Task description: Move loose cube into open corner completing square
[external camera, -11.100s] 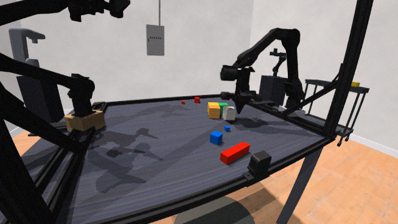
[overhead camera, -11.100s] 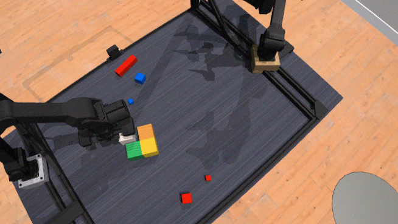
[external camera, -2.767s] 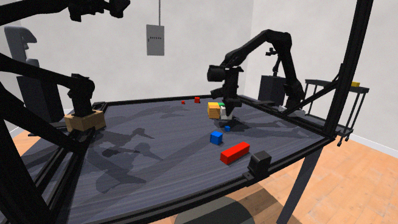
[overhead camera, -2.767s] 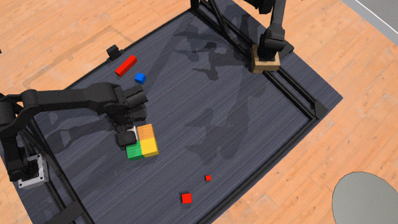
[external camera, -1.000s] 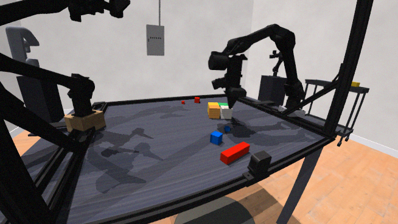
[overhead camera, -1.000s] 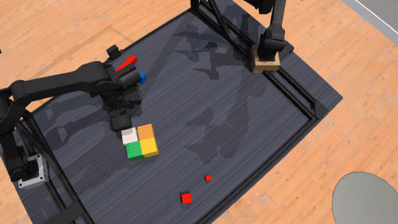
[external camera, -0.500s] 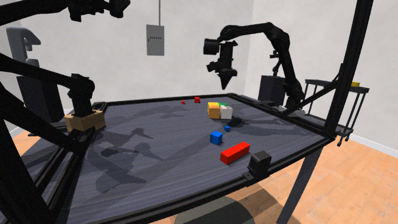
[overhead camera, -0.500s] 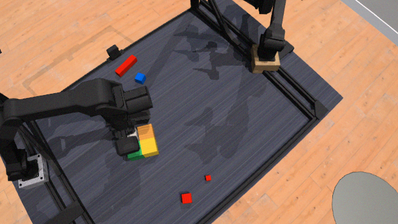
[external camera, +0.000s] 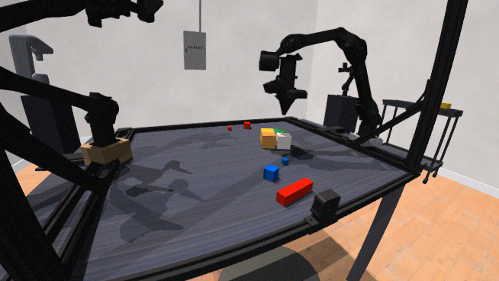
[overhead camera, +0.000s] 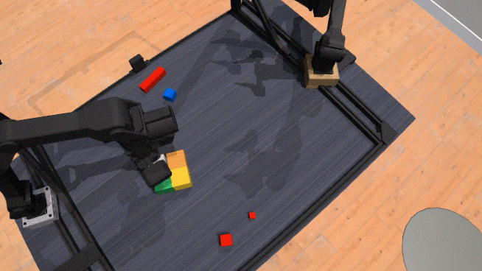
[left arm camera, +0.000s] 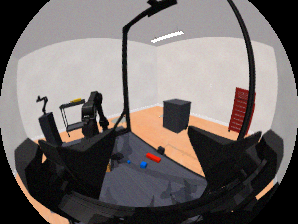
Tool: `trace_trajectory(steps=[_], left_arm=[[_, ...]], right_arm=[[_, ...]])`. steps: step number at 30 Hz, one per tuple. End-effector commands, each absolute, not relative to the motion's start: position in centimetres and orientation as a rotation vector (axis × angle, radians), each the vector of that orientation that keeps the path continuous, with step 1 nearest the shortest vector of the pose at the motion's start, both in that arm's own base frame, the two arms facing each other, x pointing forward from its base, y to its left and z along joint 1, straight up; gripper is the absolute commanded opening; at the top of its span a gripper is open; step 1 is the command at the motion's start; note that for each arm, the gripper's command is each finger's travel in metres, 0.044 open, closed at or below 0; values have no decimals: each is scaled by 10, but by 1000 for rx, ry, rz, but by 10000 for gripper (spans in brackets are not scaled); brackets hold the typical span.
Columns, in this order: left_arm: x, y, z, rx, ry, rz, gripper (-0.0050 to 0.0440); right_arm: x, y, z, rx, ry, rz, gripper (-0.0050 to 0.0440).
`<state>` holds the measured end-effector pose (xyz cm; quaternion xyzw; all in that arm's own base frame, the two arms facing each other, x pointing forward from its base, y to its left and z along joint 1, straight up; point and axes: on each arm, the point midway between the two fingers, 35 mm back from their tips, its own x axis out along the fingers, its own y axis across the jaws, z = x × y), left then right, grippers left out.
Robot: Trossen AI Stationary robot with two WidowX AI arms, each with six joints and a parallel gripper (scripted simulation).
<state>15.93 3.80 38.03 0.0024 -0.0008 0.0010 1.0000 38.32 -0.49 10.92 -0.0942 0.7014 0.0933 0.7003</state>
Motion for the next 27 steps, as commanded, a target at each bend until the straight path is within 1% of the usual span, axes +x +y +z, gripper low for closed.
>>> trace_trajectory(steps=[1,4,6,19,27], left_arm=[[159,38,380,-1,-1,0,400],[159,38,380,-1,-1,0,400],[159,38,380,-1,-1,0,400],[159,38,380,-1,-1,0,400],[159,38,380,-1,-1,0,400]], right_arm=[[366,1,100,-392,1535,392,0],[362,2,98,-436,1526,436,0],[351,5,91,-577,1493,577,0],[294,14,57,-1143,1250,1143,0],[293,14,55,-1155,1243,1155,0]])
